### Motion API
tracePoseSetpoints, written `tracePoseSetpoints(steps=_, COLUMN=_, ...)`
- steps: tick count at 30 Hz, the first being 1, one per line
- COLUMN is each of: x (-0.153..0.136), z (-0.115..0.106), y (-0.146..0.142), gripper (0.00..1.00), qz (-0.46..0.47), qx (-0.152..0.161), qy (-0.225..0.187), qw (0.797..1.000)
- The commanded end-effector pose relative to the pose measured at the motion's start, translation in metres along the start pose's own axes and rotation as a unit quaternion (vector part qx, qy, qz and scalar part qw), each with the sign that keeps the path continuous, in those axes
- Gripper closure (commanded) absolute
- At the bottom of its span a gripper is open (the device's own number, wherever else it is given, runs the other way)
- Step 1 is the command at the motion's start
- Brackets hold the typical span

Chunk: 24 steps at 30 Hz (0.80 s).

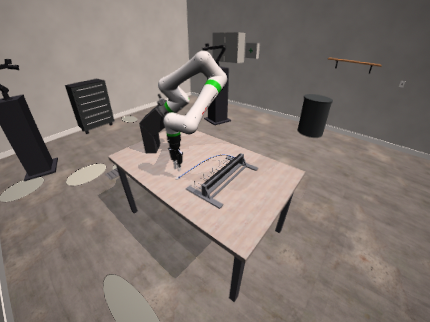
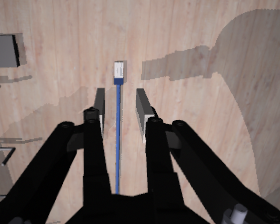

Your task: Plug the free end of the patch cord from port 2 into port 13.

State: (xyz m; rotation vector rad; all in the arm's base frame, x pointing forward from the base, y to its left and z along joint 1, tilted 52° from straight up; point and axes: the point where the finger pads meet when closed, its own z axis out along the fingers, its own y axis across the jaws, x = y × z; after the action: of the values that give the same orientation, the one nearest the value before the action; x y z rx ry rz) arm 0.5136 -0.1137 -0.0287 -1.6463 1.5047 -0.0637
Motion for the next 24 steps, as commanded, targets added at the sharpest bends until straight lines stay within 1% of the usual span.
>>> tracePoseSetpoints(steps=1, x=0.000, z=0.001, y=0.000, gripper=0.78, qz=0.000, qx=0.000, qy=0.000, qw=1.000)
tracePoseSetpoints(steps=8, x=0.000, z=0.007, y=0.000, gripper=0.78, qz=0.000, qx=0.000, qy=0.000, qw=1.000)
tracePoseSetpoints(steps=24, x=0.000, z=0.032, y=0.000, gripper=0.78, qz=0.000, qx=0.000, qy=0.000, qw=1.000)
